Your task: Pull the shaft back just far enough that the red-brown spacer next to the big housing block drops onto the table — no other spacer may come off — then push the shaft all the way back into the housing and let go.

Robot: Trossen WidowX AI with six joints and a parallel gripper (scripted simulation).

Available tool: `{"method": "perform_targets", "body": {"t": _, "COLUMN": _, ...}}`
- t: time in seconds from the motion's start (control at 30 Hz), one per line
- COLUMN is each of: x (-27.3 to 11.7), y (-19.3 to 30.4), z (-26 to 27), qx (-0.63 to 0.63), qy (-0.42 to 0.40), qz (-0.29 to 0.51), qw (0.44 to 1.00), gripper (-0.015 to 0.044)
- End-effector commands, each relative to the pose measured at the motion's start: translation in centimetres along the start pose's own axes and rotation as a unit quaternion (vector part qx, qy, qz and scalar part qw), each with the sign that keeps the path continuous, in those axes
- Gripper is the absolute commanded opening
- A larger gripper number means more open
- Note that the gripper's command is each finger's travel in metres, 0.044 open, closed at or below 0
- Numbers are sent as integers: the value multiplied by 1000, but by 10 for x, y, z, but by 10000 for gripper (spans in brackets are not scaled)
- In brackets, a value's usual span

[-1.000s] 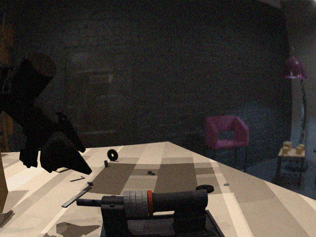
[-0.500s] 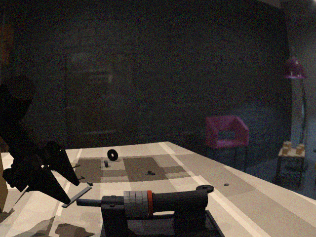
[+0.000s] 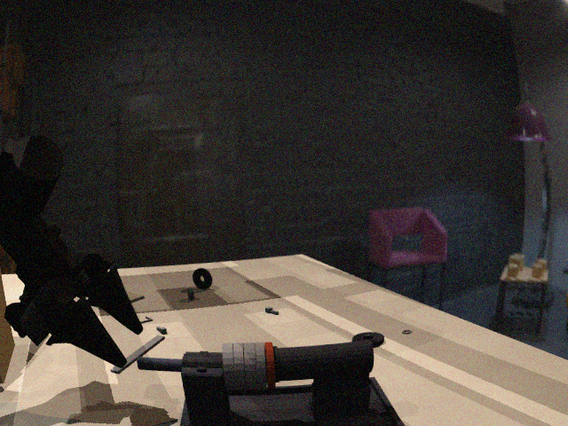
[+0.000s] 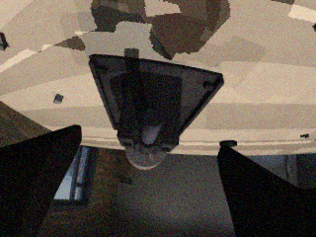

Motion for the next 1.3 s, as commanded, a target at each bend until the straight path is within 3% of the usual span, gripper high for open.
{"method": "perform_targets", "body": {"t": 0.0, "x": 0, "y": 0, "z": 0, "qx": -1, "qy": -2, "qz": 0, "qw": 1000, "gripper": 440}}
{"method": "perform_targets", "body": {"t": 1.27, "x": 13, "y": 3, "z": 0, "qx": -1, "qy": -2, "qz": 0, "qw": 1000, "gripper": 440}}
Point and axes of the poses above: the point midway between the two fingers, 35 mm back from their tips, its own x axis out along the fingers, its own z axis across the jaws, y = z × x, the point moved 7 cm from there along -x, back along the fingers, and after that the axes turned 2 degrees about x, right-handed, at the moved point
